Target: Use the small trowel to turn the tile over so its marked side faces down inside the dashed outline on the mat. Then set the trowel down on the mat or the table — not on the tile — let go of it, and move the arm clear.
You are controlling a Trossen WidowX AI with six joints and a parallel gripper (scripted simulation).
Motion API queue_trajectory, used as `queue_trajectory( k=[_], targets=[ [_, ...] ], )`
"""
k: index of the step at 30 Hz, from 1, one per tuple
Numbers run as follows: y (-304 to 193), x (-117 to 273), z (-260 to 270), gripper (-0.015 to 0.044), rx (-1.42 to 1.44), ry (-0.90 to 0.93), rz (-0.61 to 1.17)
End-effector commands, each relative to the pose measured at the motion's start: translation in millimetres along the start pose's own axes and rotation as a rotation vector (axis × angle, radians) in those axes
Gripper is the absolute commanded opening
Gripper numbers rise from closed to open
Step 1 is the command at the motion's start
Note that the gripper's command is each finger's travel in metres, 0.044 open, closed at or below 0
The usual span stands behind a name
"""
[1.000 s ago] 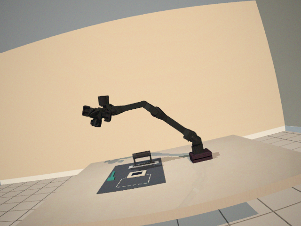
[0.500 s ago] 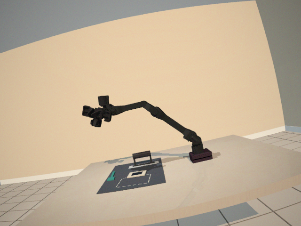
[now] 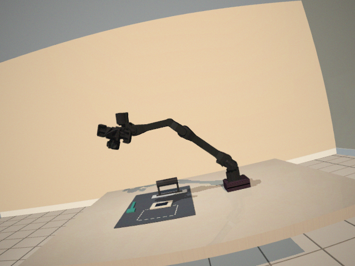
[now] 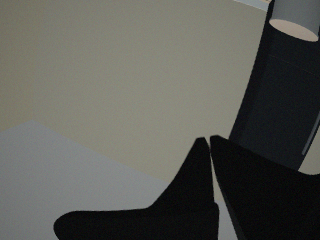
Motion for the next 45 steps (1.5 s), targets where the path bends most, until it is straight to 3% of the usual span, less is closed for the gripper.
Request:
queue_trajectory(
  k=[1, 9, 20, 45],
  targets=[
    [0.0, 0.0, 0.0, 0.0, 0.0, 0.0, 0.0],
    [0.0, 0.0, 0.0, 0.0, 0.0, 0.0, 0.0],
    [8.9, 7.6, 4.9, 0.027, 0.072, 0.067, -0.036],
    [67.2, 60.5, 12.8, 0.027, 0.463, 0.268, -0.43]
  ],
)
Point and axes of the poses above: the point midway between the two fingers, 35 mm back from their tips, its own x axis back along the fingers, its own z axis across the jaws, y = z × x, the point moved 5 cm from there along x, back along the fingers, and after that the axes turned 5 degrees about -x, right-handed, at the moved point
